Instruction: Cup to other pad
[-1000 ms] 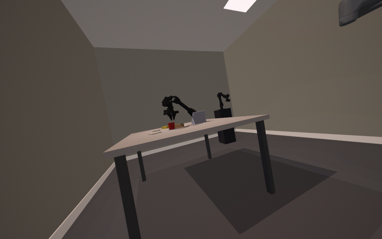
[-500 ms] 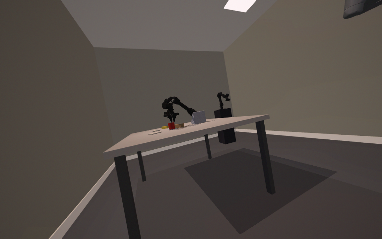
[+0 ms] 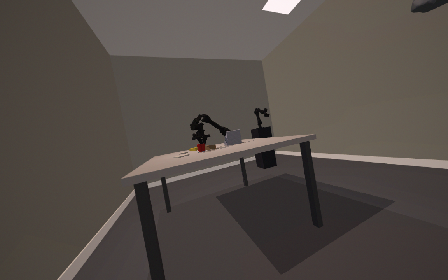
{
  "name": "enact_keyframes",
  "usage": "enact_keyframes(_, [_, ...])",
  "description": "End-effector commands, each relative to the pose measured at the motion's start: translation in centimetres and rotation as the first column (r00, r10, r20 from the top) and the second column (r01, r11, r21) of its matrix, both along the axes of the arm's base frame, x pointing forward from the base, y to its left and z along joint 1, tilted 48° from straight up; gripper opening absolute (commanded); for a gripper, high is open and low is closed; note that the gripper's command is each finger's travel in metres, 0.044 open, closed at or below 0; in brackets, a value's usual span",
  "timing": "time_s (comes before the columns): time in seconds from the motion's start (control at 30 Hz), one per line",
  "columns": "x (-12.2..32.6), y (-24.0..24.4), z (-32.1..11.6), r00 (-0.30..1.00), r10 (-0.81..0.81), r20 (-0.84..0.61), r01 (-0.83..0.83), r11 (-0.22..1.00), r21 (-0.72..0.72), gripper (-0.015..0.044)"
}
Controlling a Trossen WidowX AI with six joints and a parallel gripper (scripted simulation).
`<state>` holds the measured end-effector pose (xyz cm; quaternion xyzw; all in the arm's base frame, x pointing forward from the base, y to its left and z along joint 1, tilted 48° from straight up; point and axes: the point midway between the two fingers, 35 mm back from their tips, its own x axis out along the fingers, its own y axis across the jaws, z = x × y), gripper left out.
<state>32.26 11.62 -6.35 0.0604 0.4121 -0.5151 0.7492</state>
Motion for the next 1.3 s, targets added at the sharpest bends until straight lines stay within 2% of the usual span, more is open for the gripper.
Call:
enact_keyframes(0.0, [0.0,-0.6,-0.5,1.0,0.003,-0.003,-0.003,1.0,-0.006,0.0148])
enact_keyframes(0.33, [0.1,-1.4,-1.1,1.0,0.003,-0.003,-0.003,1.0,-0.007,0.0148])
enact_keyframes(0.4, [0.1,-1.2,-1.0,1.0,-0.002,-0.001,0.002,1.0,-0.003,0.0095])
enact_keyframes(0.87, [0.1,-1.2,-1.0,1.0,-0.002,-0.001,0.002,1.0,-0.003,0.0002])
enact_keyframes(1.27, [-0.1,0.8,0.7,1.0,0.0,-0.003,0.0,1.0,-0.002,0.0])
